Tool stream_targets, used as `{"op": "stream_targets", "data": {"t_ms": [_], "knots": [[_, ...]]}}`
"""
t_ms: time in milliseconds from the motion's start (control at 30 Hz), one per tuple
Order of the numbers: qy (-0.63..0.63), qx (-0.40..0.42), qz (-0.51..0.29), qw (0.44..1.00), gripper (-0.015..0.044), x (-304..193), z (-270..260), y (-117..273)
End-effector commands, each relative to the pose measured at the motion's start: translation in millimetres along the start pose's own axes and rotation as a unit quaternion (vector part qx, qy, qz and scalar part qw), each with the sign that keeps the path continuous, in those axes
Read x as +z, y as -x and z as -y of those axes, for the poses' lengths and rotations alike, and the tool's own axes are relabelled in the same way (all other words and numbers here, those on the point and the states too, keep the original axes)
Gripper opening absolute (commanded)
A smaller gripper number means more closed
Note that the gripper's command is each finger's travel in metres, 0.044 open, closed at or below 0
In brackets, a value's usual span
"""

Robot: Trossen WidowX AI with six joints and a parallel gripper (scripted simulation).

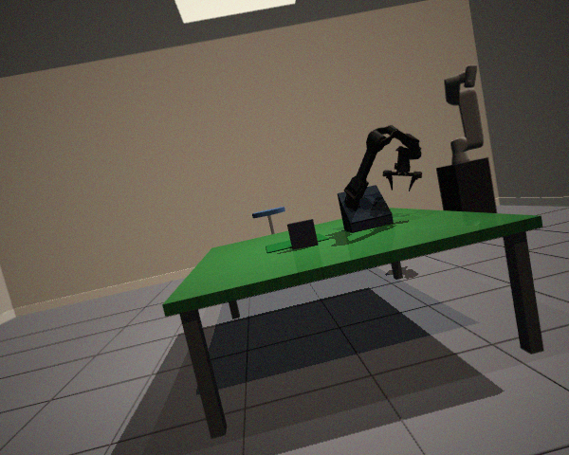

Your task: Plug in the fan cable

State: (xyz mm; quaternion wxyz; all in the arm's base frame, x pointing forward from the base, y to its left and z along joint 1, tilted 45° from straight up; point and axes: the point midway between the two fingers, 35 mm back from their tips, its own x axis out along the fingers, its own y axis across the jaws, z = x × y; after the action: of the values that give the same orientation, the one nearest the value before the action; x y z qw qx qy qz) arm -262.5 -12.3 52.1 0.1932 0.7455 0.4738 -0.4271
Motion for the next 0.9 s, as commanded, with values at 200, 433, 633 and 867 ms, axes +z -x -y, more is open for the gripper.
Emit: {"op": "stream_targets", "data": {"t_ms": [200,433,633,867], "knots": [[-0.001,-0.008,0.026,1.0,0.044,36,-38,16],[0.043,-0.034,0.071,0.996,0.044,83,-125,38],[0.06,-0.027,0.089,0.994,0.044,97,-200,48],[0.076,-0.013,0.086,0.993,0.044,84,-300,44]]}}
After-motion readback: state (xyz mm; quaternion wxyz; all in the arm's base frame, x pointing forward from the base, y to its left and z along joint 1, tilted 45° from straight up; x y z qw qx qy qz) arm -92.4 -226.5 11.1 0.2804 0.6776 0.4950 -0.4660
